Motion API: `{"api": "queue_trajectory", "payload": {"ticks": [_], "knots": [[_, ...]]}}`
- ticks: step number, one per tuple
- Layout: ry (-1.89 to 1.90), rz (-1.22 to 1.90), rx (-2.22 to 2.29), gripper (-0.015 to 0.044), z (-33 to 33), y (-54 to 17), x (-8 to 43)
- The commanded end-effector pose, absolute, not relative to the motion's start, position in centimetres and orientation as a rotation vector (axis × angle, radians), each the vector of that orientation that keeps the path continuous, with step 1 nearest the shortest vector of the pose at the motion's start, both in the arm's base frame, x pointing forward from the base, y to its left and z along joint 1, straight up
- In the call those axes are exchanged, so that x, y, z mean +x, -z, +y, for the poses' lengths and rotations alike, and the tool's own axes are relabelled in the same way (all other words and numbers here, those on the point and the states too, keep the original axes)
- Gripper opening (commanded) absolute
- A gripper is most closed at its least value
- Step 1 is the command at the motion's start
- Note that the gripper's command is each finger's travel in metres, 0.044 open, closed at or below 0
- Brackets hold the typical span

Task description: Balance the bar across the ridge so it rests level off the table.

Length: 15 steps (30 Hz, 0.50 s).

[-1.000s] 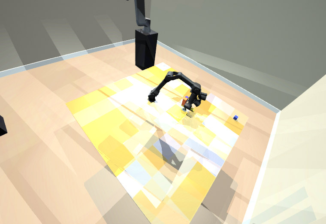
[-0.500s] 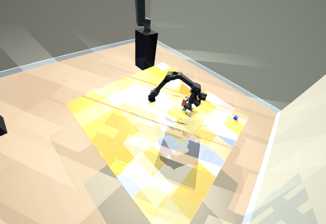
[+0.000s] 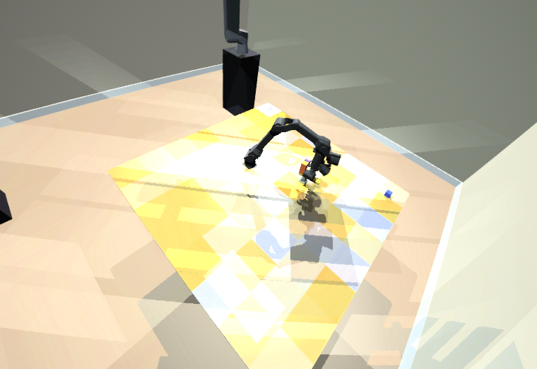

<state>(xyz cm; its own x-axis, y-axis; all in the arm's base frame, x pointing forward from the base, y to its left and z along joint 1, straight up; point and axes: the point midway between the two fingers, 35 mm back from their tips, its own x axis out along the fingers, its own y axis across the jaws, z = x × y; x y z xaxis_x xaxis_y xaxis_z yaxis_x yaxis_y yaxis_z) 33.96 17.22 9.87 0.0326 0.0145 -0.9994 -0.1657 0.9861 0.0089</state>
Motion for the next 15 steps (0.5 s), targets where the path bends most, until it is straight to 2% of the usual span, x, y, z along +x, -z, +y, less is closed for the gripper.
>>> {"api": "queue_trajectory", "payload": {"ticks": [1,15], "knots": [[-0.141,1.533,-0.119,0.0000,17.26,-9.83,33.96],[-0.141,1.533,-0.119,0.0000,17.25,-9.70,33.95]]}}
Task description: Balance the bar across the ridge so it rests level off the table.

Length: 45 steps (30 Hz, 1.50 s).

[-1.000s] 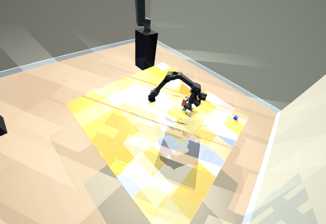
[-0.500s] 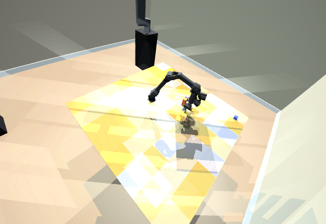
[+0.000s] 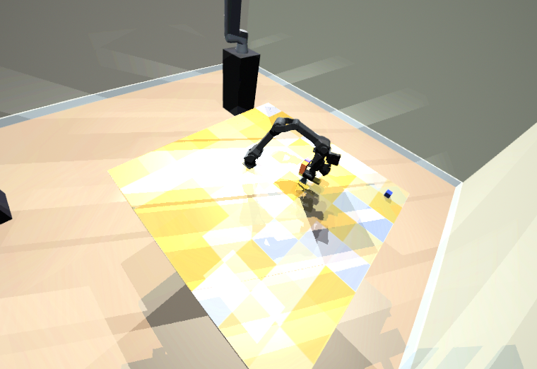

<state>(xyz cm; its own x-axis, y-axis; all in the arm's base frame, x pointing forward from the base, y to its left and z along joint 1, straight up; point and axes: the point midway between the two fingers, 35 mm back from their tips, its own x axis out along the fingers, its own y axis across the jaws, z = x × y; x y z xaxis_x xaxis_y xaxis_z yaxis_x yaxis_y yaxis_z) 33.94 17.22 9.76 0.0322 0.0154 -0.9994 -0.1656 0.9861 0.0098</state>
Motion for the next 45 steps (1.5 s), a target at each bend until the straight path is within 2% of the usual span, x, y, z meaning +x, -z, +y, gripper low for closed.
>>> {"api": "queue_trajectory", "payload": {"ticks": [1,45], "knots": [[-0.141,1.533,-0.119,0.0000,17.25,-9.70,33.95],[-0.141,1.533,-0.119,0.0000,17.24,-9.34,33.98]]}}
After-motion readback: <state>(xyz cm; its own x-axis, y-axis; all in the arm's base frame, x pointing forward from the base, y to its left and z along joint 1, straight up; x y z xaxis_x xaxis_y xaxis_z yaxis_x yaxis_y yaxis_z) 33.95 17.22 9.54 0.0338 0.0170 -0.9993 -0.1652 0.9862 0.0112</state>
